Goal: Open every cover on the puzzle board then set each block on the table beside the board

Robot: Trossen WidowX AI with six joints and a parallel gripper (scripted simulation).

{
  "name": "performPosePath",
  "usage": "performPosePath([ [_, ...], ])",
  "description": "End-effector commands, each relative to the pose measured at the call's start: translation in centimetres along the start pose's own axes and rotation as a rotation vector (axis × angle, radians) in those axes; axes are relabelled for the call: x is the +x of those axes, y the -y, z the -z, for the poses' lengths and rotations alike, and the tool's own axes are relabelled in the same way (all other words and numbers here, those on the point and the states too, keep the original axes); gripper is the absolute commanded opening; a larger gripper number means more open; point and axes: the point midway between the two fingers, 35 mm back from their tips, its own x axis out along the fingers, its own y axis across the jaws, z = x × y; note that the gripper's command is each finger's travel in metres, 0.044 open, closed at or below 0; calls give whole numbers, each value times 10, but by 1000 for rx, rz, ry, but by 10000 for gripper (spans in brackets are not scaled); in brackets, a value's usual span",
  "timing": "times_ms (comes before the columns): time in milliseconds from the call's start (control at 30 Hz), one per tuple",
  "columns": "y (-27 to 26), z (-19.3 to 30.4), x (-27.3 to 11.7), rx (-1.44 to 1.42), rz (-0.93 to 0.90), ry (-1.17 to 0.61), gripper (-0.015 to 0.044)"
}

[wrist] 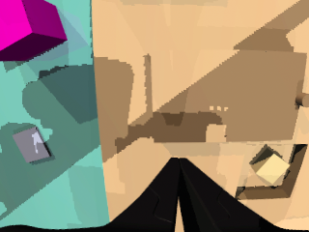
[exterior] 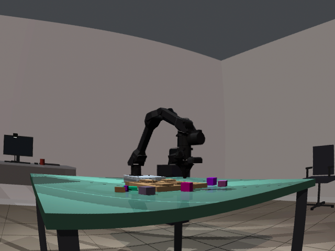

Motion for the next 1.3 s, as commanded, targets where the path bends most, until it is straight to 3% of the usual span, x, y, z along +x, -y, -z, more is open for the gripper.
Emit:
performPosePath([
  [0, -1, 0, -6, -7, -1, 0, 0],
  [500, 3, -1, -20, -22, 0, 0, 0],
  [1267, 121, -15, -42, -773, 6, 0, 0],
])
